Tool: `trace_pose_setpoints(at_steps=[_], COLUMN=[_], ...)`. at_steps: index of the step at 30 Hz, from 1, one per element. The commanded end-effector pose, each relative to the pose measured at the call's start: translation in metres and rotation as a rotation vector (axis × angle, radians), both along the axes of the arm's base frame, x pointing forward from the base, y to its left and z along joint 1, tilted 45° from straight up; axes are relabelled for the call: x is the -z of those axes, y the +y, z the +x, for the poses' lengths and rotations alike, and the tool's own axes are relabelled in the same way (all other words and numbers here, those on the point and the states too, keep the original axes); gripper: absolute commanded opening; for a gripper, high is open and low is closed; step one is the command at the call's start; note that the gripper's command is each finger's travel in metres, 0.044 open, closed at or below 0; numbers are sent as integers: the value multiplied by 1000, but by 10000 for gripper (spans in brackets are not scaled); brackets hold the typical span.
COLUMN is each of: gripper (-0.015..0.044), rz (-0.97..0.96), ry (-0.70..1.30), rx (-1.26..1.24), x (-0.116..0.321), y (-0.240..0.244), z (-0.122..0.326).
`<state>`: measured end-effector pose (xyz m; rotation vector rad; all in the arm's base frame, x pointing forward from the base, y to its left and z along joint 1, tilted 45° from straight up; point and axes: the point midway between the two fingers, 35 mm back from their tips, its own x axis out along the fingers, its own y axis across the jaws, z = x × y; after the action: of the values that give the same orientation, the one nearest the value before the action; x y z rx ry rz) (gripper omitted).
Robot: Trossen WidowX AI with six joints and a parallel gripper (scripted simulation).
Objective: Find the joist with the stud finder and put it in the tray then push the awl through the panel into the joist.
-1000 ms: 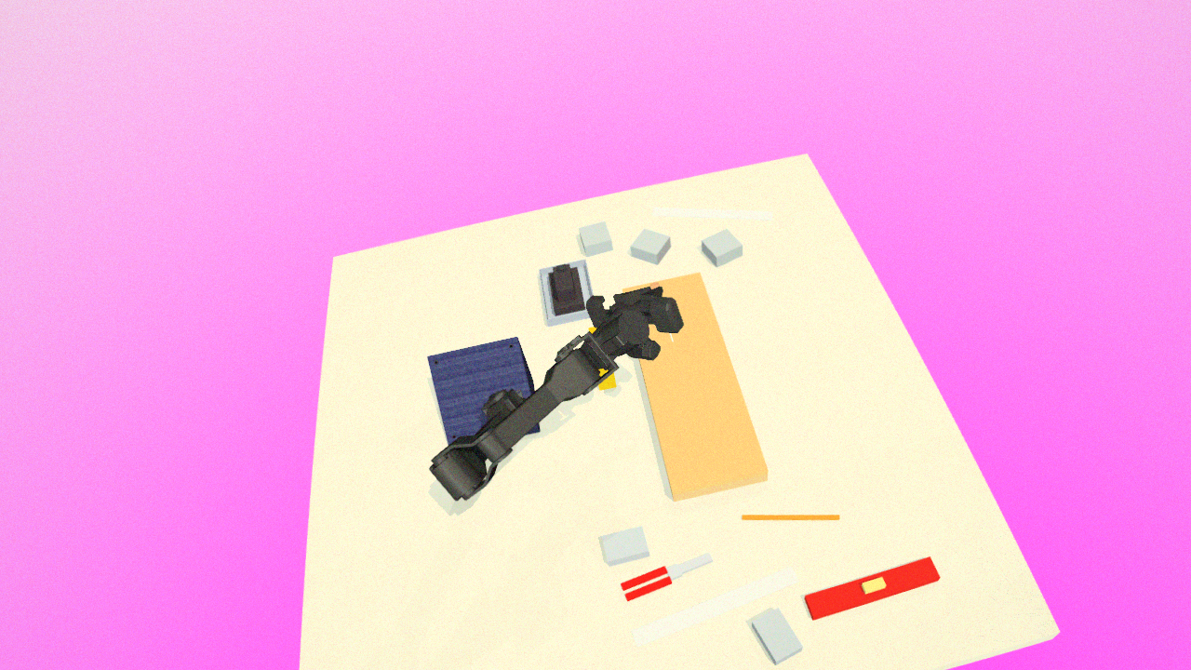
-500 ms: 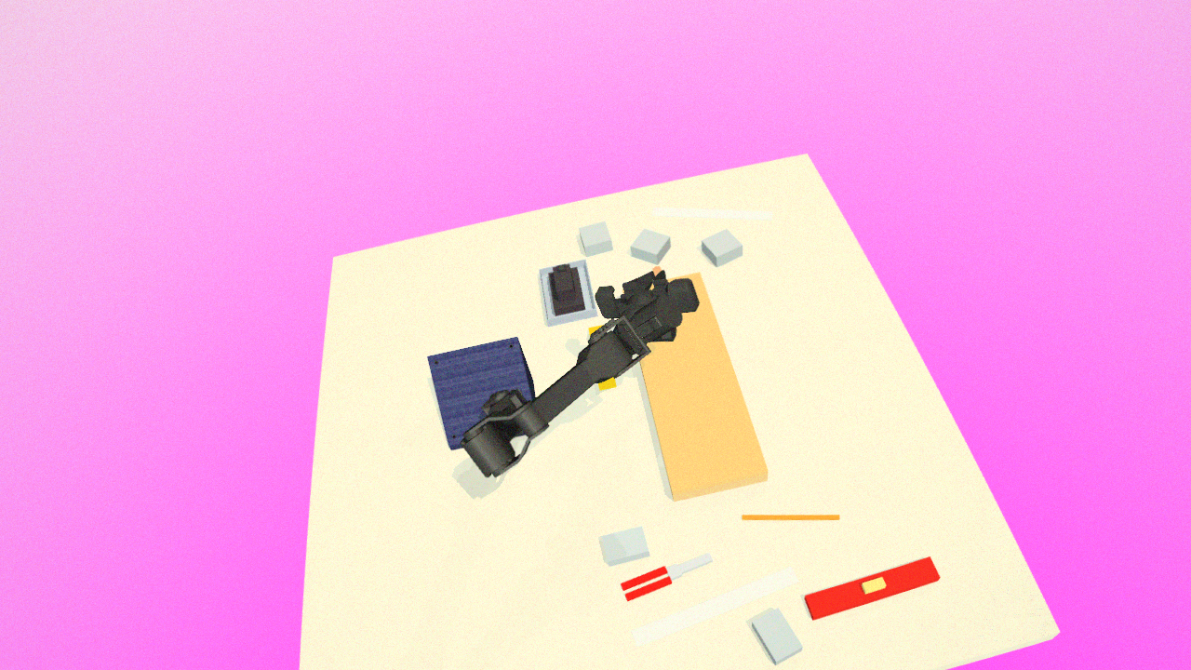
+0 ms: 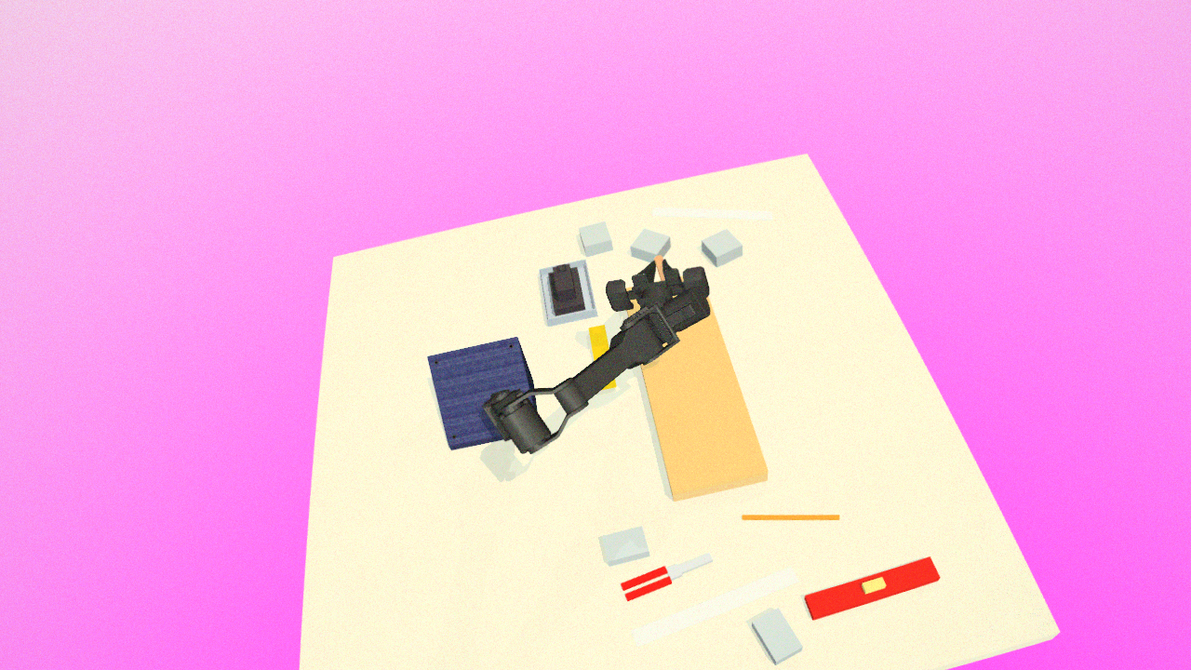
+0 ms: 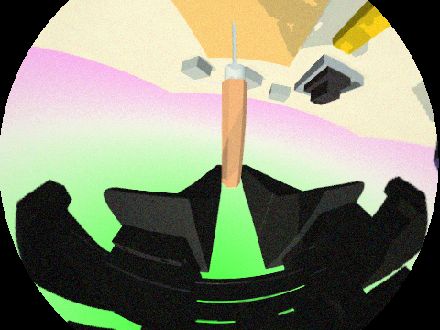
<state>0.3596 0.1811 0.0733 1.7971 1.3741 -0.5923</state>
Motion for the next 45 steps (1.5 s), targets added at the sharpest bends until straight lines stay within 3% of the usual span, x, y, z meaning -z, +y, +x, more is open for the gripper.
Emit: trace_pose_setpoints(at_steps=[1, 18, 45], gripper=[0, 0, 0], rz=[46, 211, 211], ry=[47, 260, 262], rx=[-29, -76, -77], x=[9, 57, 72], y=[5, 11, -3], z=[7, 22, 22])
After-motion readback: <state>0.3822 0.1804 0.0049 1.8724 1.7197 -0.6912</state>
